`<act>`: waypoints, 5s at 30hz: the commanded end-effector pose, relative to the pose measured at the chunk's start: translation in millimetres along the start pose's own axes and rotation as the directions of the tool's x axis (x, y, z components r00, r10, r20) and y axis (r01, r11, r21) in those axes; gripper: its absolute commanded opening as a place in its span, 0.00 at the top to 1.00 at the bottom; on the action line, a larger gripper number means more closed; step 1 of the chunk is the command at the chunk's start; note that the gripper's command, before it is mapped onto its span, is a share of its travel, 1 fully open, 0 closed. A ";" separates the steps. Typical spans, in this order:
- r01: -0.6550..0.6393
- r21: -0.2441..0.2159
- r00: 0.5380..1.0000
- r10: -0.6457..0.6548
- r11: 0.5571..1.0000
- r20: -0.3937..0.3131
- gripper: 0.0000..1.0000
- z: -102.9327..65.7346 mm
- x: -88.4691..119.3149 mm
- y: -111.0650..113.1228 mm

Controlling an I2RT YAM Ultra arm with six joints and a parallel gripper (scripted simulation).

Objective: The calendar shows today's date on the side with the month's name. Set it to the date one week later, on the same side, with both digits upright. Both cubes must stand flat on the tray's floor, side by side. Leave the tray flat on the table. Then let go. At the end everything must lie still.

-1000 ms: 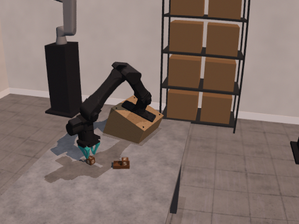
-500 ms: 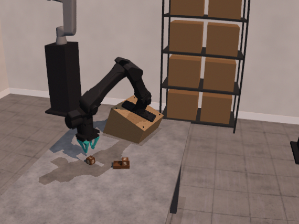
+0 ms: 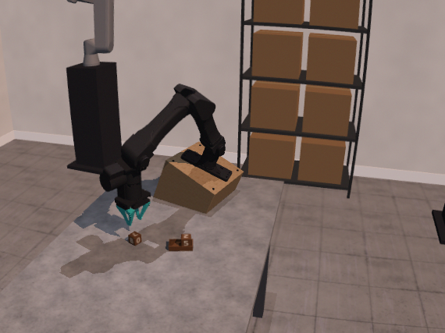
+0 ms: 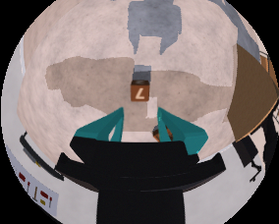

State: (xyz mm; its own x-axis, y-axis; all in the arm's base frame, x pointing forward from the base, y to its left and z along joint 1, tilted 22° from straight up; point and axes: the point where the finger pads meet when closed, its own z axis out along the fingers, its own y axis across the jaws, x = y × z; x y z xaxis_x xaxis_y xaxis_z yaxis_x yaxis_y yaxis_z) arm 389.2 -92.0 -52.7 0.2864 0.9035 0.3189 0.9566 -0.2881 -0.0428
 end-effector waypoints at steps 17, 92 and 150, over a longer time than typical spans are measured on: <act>-0.014 -0.013 0.940 0.017 1.000 0.339 0.53 -7.1 -2.5 2.6; -0.011 -0.019 0.751 0.021 1.000 0.660 0.53 35.9 3.9 3.7; -0.011 -0.019 0.751 0.021 1.000 0.660 0.53 63.2 5.7 4.1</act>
State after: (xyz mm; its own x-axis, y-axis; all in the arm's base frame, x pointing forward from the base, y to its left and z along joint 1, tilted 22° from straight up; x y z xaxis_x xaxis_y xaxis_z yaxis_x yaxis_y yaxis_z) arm 394.4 -65.1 -115.3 0.2620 0.8861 -0.3824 0.9527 -0.3007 -0.0440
